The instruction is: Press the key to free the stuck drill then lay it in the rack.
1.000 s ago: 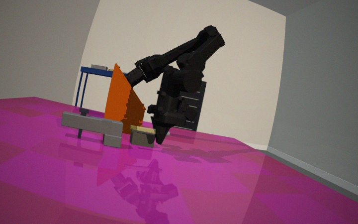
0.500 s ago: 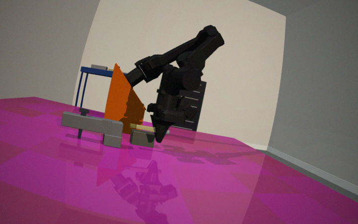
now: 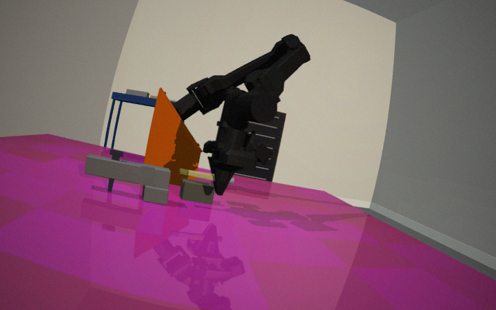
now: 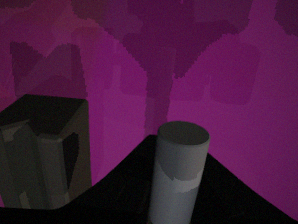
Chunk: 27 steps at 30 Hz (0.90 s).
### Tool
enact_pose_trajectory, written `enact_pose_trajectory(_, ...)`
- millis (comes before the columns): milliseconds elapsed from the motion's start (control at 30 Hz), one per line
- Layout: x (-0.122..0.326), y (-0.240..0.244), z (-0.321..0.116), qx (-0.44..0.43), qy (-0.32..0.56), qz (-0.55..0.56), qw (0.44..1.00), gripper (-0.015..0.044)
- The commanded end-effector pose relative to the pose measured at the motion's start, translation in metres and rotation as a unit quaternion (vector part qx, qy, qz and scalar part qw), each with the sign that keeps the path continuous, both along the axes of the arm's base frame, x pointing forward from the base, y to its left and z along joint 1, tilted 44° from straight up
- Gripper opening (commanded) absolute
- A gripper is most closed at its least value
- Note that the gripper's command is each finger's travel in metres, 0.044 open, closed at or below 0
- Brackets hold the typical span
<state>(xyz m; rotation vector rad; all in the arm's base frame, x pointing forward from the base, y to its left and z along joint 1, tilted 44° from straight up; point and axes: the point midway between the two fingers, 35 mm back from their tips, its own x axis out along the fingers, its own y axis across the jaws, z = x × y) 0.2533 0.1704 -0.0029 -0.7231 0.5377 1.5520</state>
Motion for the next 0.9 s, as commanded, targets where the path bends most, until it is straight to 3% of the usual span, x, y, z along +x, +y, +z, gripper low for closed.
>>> enact_pose_trajectory(0, 0.001, -0.0018, 0.0026, 0.002, -0.004, 0.0, 1.0, 0.0)
enact_pose_trajectory(867, 0.001, -0.0087, 0.0055, 0.002, -0.004, 0.0, 1.0, 0.0)
